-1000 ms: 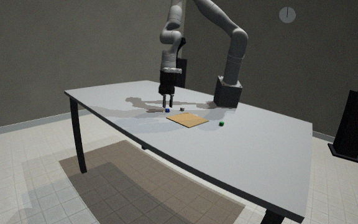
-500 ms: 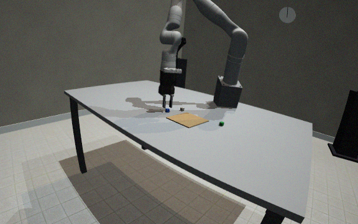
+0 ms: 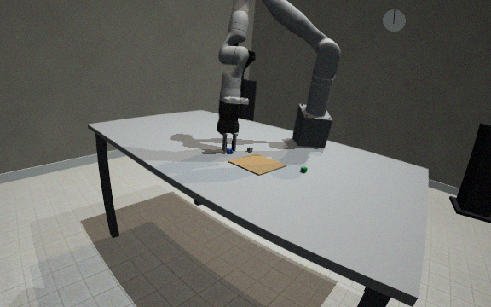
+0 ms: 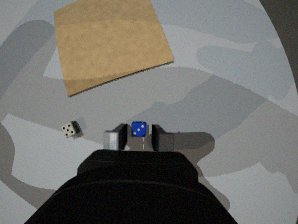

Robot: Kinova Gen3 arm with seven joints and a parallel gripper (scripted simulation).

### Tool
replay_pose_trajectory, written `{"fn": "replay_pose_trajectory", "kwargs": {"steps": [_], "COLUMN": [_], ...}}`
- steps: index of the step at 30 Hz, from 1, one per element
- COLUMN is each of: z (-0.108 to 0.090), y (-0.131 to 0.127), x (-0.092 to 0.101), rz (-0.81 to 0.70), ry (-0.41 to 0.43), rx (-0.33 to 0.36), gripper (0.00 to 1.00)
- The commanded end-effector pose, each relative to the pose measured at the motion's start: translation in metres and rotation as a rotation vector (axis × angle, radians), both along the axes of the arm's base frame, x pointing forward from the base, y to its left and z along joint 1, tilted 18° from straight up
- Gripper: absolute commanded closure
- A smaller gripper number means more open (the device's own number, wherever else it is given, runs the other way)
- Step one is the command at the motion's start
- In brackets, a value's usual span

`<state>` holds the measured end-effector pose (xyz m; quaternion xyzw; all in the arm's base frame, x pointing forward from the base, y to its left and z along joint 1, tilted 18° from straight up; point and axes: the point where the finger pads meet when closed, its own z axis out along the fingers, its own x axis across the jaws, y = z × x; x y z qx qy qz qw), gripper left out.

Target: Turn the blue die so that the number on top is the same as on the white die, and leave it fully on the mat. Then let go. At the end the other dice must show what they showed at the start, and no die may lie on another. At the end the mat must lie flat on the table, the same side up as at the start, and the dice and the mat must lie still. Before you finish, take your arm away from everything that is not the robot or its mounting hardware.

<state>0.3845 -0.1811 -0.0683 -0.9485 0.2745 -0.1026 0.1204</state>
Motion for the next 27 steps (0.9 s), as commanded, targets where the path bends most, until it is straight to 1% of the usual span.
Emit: {"fn": "replay_pose_trajectory", "kwargs": {"steps": [1,27], "z": [-0.0017,-0.0039], "y": [0.0021,0.0025], "x": [0.0012,0.0018], "rz": [0.004,0.004], "ry": [0.0,0.0], "rx": [0.001,0.001], "gripper": [0.36,0.36]}}
